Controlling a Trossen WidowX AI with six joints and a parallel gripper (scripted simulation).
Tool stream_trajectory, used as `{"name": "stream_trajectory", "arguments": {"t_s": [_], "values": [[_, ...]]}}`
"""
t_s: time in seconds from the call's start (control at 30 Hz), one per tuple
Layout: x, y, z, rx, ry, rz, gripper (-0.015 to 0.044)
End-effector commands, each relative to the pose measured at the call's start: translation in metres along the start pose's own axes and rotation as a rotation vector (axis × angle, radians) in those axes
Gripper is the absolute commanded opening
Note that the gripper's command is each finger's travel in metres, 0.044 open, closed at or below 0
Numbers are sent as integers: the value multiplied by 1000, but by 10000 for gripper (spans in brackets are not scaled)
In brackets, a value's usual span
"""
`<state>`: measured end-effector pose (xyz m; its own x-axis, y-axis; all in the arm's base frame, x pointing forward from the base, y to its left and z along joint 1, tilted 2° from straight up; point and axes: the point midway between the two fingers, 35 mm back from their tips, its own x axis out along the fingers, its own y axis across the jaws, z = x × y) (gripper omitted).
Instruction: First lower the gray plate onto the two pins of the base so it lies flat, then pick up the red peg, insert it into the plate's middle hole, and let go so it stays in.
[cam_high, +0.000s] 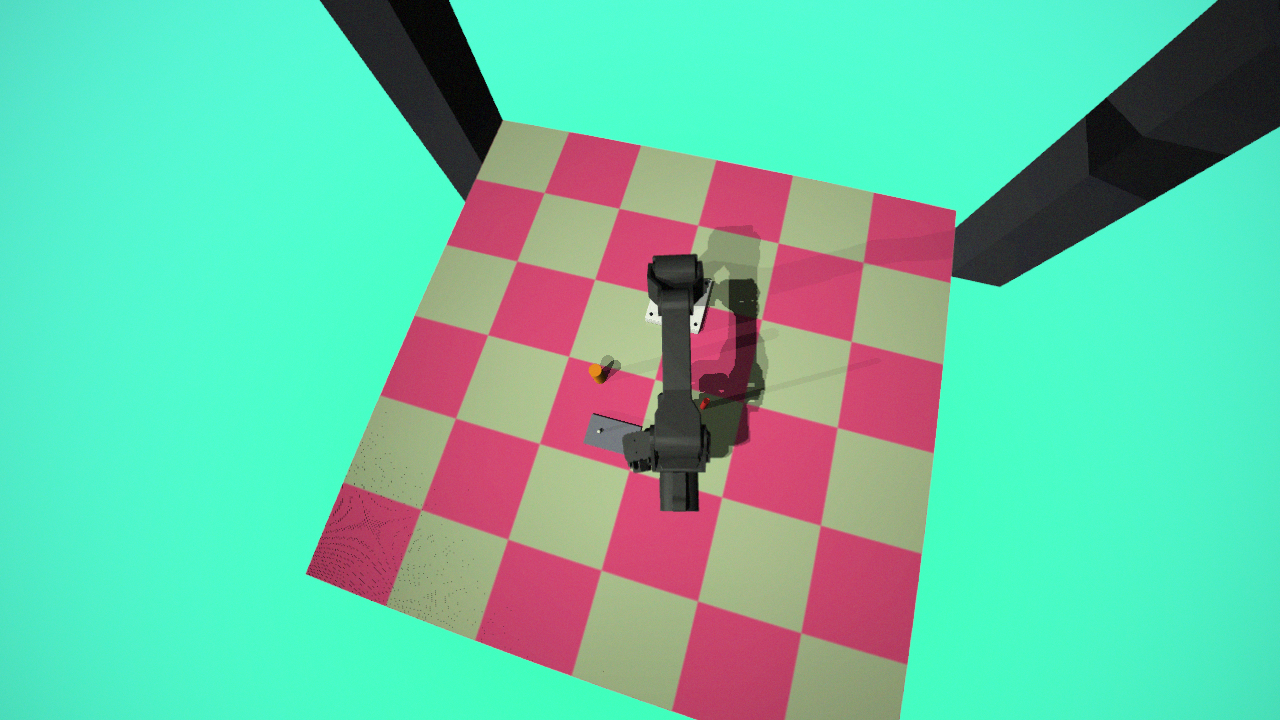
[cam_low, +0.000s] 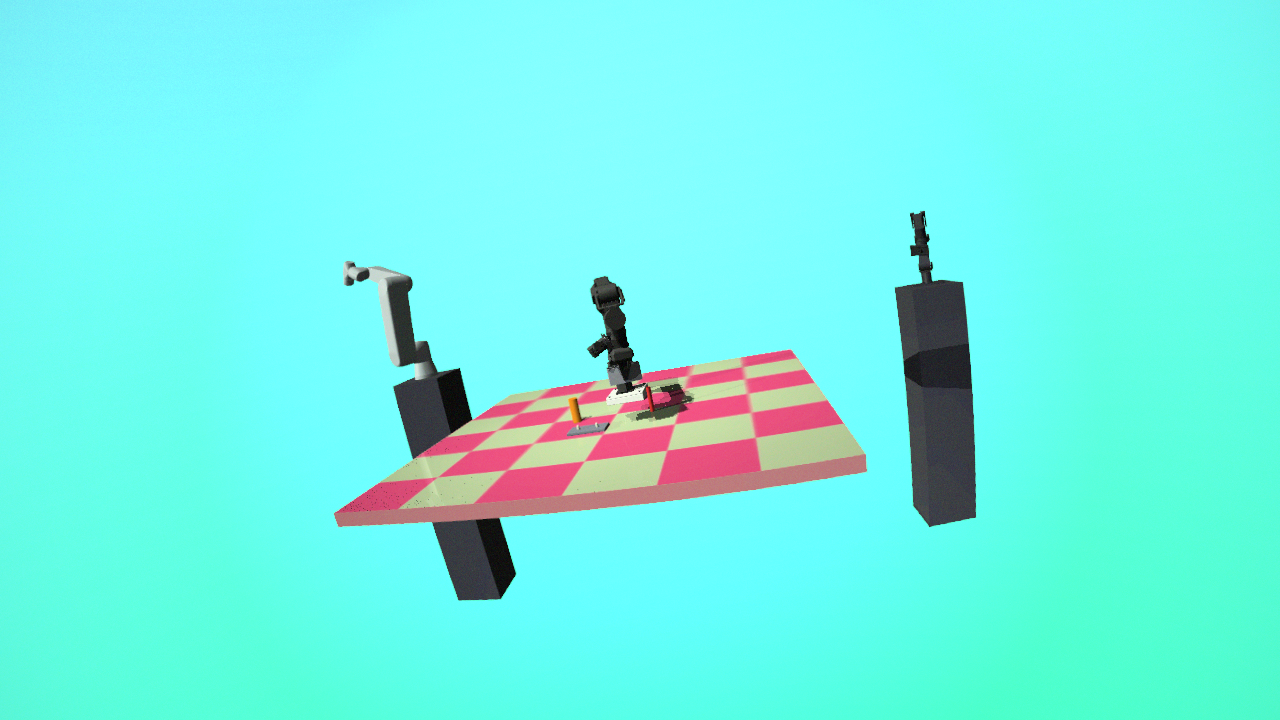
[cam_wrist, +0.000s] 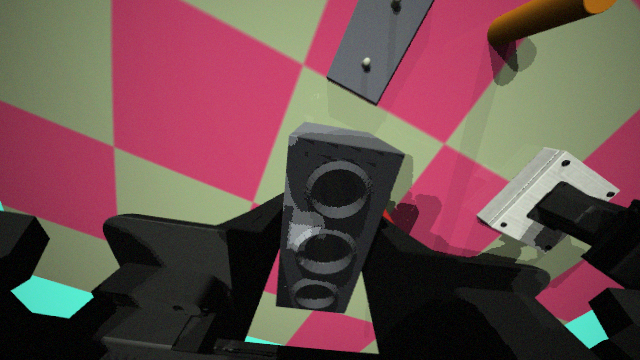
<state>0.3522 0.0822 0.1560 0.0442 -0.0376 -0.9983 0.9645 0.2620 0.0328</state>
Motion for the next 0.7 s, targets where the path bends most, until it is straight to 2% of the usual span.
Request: {"name": "stream_trajectory", "arguments": {"t_s": [0.0,0.67], "values": [[-1,-1,4,4,4,1,0],[31,-7,61,115,-1,1,0]]}}
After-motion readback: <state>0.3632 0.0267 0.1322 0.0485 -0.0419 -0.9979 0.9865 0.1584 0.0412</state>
